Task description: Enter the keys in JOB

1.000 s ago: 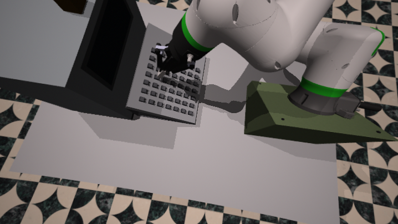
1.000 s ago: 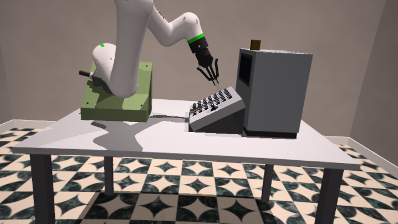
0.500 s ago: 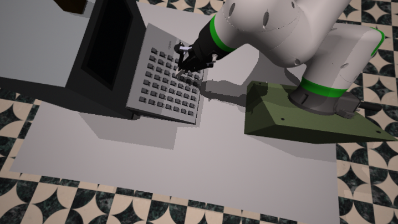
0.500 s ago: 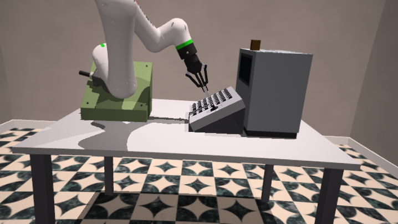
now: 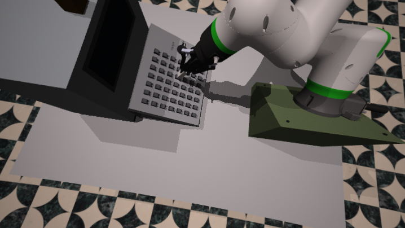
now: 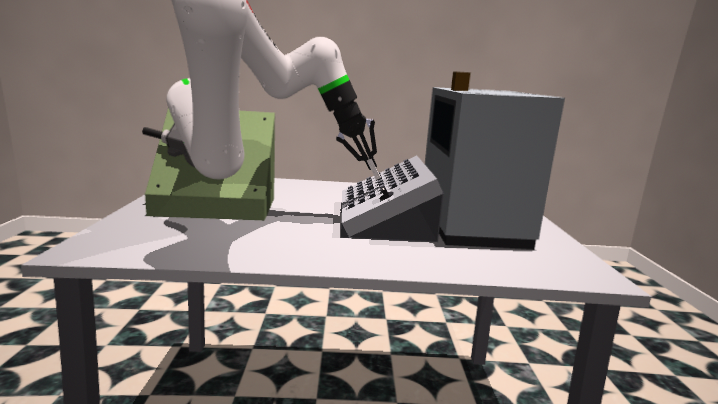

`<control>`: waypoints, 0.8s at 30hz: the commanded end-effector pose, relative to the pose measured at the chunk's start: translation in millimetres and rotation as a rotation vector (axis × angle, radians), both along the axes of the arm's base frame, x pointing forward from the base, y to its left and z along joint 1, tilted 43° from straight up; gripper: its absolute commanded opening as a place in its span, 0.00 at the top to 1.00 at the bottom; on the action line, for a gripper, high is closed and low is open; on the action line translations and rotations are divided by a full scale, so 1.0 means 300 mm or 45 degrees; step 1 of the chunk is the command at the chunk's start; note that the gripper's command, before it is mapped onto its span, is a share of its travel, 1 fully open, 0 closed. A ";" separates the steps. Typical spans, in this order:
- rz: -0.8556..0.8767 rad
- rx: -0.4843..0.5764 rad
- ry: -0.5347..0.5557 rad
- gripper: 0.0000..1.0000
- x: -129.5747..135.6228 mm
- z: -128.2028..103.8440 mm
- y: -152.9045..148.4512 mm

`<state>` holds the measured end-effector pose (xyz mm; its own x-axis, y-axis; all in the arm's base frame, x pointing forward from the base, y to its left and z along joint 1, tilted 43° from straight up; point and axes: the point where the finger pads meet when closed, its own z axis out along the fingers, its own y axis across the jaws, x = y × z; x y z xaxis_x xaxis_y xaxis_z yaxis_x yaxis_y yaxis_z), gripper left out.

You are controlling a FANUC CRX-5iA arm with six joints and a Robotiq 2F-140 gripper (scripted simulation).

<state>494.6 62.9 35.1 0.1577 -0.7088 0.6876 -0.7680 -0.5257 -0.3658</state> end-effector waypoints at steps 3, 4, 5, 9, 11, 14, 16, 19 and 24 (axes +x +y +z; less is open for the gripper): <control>0.002 0.001 -0.001 1.00 0.015 -0.014 -0.008; 0.002 0.001 -0.001 1.00 0.017 -0.016 -0.010; 0.002 0.001 -0.001 1.00 0.019 -0.018 -0.011; 0.002 0.001 -0.001 1.00 0.022 -0.021 -0.014; 0.002 0.001 -0.001 1.00 0.022 -0.021 -0.014; 0.002 0.001 -0.001 1.00 0.022 -0.021 -0.014; 0.002 0.001 -0.001 1.00 0.022 -0.021 -0.014; 0.002 0.001 -0.001 1.00 0.022 -0.021 -0.014; 0.002 0.001 -0.001 1.00 0.022 -0.021 -0.014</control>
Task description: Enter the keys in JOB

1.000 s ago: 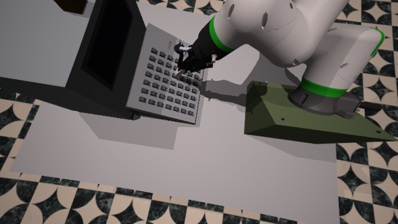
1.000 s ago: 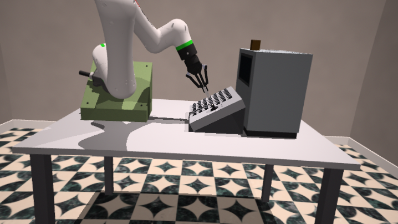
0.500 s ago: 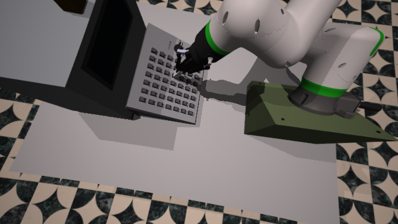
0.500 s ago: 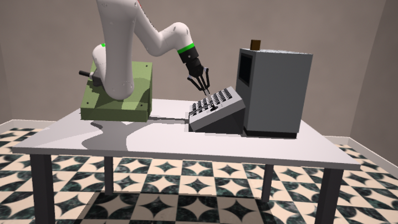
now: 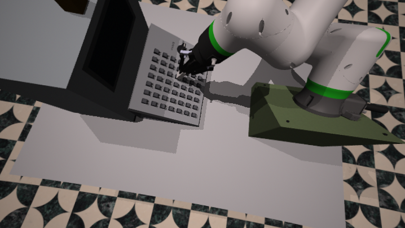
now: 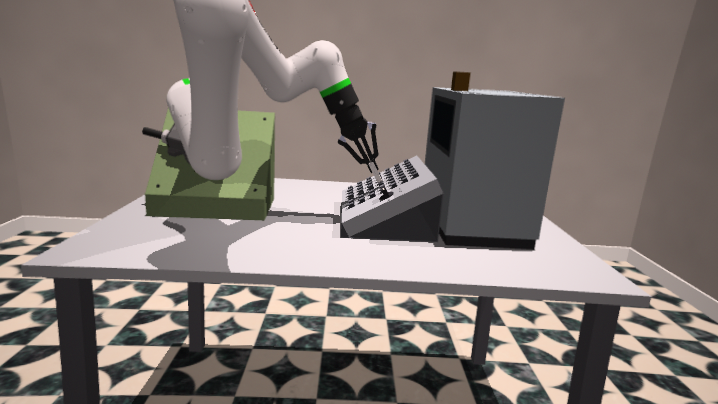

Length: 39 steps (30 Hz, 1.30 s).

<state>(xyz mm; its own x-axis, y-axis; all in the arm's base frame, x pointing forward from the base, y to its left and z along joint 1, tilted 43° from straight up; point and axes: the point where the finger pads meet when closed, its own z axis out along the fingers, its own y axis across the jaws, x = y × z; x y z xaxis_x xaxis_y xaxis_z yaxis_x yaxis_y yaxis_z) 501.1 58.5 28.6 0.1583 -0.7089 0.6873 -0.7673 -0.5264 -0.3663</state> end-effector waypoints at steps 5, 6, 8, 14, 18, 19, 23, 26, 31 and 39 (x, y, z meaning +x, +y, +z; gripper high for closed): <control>0.000 0.000 0.000 1.00 0.000 0.000 0.001; 0.000 0.000 0.000 1.00 0.000 0.000 0.001; 0.000 0.000 0.000 1.00 0.001 0.000 0.000; 0.000 0.000 0.000 1.00 0.004 -0.003 -0.002; 0.000 0.000 0.000 1.00 0.008 -0.007 -0.005; 0.000 0.000 0.000 1.00 0.009 -0.008 -0.005; 0.000 0.000 0.000 1.00 0.011 -0.011 -0.007; 0.000 0.000 0.000 1.00 0.015 -0.014 -0.010; 0.000 0.000 0.000 1.00 0.021 -0.020 -0.015; 0.000 0.000 0.000 1.00 0.027 -0.026 -0.019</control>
